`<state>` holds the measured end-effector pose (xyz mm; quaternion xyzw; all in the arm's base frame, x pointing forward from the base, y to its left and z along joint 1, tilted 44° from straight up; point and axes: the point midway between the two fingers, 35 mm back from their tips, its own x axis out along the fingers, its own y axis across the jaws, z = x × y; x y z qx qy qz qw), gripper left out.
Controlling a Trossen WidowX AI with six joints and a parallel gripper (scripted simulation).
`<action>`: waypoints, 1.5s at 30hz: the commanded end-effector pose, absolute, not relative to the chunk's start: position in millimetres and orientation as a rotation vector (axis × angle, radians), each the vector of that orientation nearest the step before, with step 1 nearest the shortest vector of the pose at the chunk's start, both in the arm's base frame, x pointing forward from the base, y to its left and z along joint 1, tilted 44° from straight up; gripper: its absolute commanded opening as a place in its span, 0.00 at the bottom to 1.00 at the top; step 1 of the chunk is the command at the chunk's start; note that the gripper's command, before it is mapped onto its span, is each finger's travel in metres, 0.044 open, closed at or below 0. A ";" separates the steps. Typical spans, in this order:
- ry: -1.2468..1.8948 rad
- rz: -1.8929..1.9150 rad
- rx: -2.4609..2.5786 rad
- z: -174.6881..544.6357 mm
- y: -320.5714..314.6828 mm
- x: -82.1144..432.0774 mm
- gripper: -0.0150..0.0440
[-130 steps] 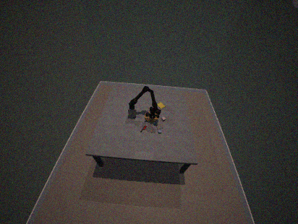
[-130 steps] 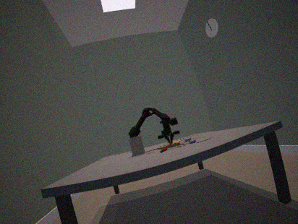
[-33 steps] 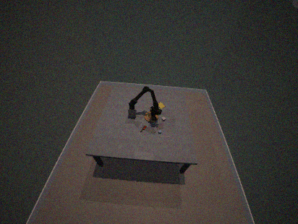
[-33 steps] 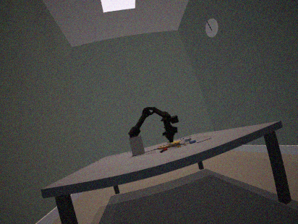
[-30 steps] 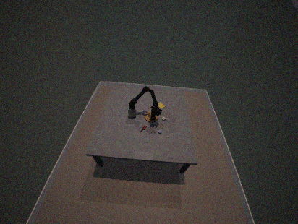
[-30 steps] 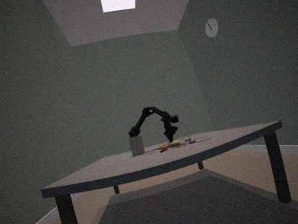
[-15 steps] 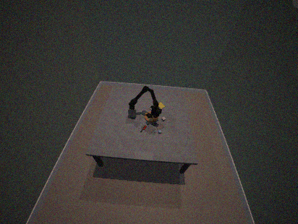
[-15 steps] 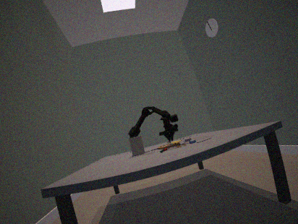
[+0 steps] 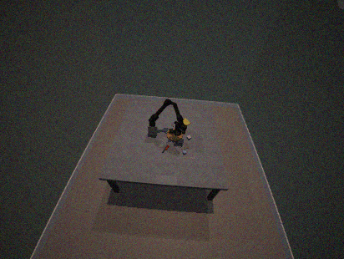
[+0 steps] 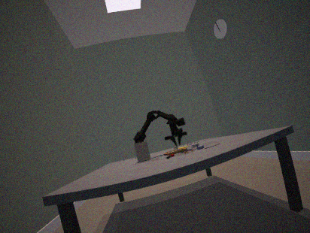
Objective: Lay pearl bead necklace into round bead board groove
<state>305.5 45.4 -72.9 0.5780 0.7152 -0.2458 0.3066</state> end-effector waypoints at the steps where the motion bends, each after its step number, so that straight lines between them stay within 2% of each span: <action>1: 1.895 -0.659 1.532 -79.9 53.2 303.0 0.46; 31: 1.896 -0.659 1.532 -98.2 70.7 299.0 0.46; 36: 1.890 -0.649 1.525 -96.0 69.9 300.7 0.25; 45: 1.890 -0.649 1.525 -96.0 69.9 300.7 0.25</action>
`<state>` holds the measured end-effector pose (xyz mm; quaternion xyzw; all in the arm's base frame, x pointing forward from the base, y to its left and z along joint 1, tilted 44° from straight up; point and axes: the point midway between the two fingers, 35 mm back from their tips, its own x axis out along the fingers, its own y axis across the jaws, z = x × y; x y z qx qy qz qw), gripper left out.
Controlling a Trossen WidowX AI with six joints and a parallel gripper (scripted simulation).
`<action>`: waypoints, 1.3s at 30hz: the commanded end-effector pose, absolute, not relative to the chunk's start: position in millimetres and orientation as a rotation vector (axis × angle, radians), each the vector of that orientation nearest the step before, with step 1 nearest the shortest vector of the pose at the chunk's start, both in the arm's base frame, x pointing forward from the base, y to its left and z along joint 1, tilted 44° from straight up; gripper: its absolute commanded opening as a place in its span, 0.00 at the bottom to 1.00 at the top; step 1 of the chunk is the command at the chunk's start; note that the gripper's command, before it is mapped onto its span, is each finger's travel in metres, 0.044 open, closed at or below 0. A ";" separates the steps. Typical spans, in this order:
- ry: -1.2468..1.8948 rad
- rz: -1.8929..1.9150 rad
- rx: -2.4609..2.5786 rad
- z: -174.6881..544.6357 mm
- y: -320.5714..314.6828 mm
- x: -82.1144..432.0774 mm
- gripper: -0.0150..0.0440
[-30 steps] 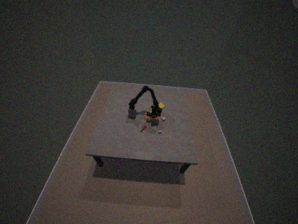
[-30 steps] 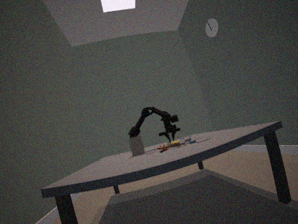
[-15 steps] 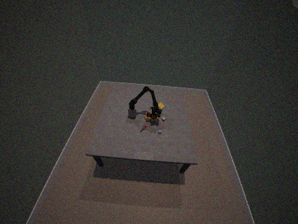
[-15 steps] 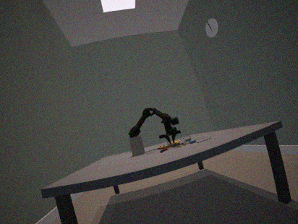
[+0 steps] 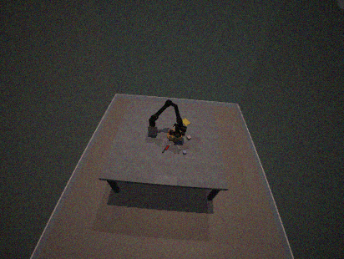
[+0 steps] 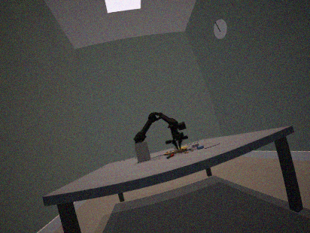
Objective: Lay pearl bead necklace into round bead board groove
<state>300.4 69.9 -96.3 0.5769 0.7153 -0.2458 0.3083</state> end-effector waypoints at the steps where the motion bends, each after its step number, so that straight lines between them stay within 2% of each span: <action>1: 1.890 -0.649 1.525 -96.0 69.9 300.7 0.25; 39: 1.895 -0.658 1.532 -97.3 61.8 311.1 0.25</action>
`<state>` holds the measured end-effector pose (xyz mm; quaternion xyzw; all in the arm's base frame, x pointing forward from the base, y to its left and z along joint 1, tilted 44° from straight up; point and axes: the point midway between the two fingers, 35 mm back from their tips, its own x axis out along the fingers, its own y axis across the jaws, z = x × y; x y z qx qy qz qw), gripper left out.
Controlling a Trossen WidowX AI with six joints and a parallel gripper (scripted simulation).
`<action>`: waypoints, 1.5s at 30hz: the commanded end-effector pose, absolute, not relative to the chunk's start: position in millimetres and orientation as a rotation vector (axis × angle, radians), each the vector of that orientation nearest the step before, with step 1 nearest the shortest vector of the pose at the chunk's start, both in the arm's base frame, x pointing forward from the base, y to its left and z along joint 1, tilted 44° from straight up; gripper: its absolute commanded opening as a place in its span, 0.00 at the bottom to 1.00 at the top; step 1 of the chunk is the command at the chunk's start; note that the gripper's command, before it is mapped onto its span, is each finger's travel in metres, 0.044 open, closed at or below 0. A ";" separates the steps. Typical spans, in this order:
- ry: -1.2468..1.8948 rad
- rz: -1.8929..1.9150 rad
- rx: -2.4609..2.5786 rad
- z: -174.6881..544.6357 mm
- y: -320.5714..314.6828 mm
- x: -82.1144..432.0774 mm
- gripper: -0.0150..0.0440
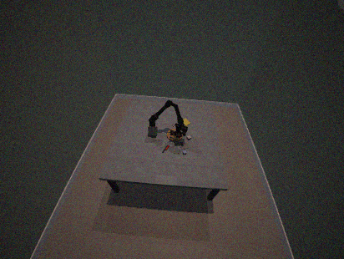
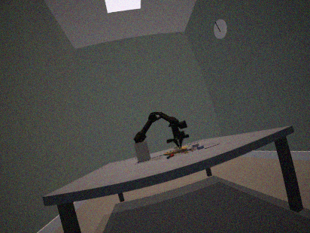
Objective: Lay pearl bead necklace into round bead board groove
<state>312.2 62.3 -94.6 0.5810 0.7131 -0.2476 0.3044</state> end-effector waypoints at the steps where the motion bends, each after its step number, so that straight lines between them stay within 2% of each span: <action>1: 1.895 -0.658 1.532 -97.5 62.0 311.1 0.25; 10: 1.895 -0.658 1.532 -103.2 67.4 309.9 0.25; 27: 1.894 -0.655 1.531 -99.0 65.3 311.1 1.00; 45: 1.895 -0.658 1.532 -96.5 62.9 311.6 1.00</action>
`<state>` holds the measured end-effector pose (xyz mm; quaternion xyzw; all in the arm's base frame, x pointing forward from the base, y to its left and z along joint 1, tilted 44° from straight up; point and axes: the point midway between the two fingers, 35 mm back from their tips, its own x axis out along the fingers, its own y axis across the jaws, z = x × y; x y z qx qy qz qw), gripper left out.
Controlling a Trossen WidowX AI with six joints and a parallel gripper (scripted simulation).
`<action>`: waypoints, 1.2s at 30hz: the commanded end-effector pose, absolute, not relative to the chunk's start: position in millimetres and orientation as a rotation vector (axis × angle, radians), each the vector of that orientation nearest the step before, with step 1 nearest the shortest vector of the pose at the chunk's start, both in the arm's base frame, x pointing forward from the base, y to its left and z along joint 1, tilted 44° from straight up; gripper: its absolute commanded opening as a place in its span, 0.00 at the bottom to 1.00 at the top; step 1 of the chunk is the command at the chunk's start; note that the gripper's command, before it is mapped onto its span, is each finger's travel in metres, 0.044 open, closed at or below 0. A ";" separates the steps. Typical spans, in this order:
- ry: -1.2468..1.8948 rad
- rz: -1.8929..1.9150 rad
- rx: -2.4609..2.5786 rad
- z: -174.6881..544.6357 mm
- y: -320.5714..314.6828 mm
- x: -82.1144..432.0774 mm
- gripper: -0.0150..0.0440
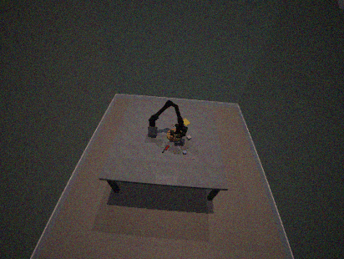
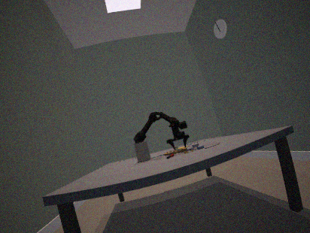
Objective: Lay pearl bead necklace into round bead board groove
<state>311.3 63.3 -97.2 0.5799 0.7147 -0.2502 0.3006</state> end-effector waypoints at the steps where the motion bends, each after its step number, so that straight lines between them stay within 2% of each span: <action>1: 1.895 -0.658 1.532 -96.5 62.9 311.6 1.00; 2: 1.895 -0.658 1.532 -96.5 62.9 311.6 1.00; 9: 1.892 -0.321 1.317 -67.3 48.6 313.5 0.69; 14: 1.891 -0.310 1.310 -66.3 48.2 313.5 0.47; 36: 1.888 -0.307 1.309 -86.6 67.4 310.4 0.46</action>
